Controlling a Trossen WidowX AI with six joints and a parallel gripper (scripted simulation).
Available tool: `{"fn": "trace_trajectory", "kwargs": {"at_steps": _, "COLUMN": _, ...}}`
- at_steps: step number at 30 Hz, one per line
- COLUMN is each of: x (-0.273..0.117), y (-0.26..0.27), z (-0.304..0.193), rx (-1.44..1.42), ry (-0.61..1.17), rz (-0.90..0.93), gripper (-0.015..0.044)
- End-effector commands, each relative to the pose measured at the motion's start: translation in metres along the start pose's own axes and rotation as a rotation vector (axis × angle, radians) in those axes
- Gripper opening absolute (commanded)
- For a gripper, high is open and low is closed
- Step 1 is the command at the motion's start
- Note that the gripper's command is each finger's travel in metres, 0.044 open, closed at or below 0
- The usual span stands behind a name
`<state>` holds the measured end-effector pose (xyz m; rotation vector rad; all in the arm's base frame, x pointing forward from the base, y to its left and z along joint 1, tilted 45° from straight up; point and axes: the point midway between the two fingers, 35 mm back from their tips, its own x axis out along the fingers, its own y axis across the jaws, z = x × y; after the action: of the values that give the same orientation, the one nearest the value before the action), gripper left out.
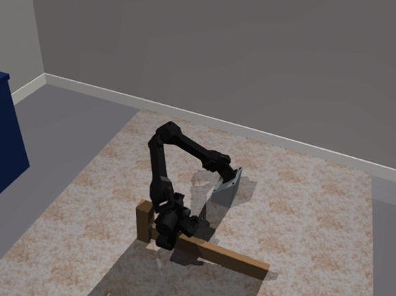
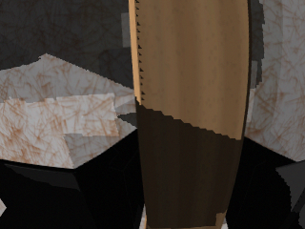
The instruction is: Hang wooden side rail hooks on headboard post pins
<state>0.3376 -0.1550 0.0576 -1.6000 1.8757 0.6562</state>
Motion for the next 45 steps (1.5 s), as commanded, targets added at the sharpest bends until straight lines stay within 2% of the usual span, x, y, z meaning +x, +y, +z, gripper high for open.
{"fn": "trace_trajectory", "kwargs": {"at_steps": 1, "x": 0.000, "y": 0.000, "z": 0.000, "rx": 0.000, "ry": 0.000, "rz": 0.000, "gripper": 0.0052}}
{"fn": "trace_trajectory", "kwargs": {"at_steps": 11, "x": 0.000, "y": 0.000, "z": 0.000, "rx": 0.000, "ry": 0.000, "rz": 0.000, "gripper": 0.0315}}
{"fn": "trace_trajectory", "kwargs": {"at_steps": 16, "x": -0.023, "y": -0.001, "z": 0.000, "rx": -0.002, "ry": 0.000, "rz": -0.003, "gripper": 0.0440}}
{"fn": "trace_trajectory", "kwargs": {"at_steps": 20, "x": -0.040, "y": 0.000, "z": 0.000, "rx": -0.004, "ry": 0.002, "rz": -0.005, "gripper": 0.0440}}
{"fn": "trace_trajectory", "kwargs": {"at_steps": 24, "x": -0.040, "y": 0.000, "z": 0.002, "rx": -0.004, "ry": 0.001, "rz": -0.005, "gripper": 0.0440}}
{"fn": "trace_trajectory", "kwargs": {"at_steps": 30, "x": -0.040, "y": 0.000, "z": 0.031, "rx": -0.004, "ry": 0.000, "rz": -0.005, "gripper": 0.0440}}
{"fn": "trace_trajectory", "kwargs": {"at_steps": 45, "x": -0.040, "y": 0.000, "z": 0.028, "rx": -0.014, "ry": 0.002, "rz": -0.006, "gripper": 0.0440}}
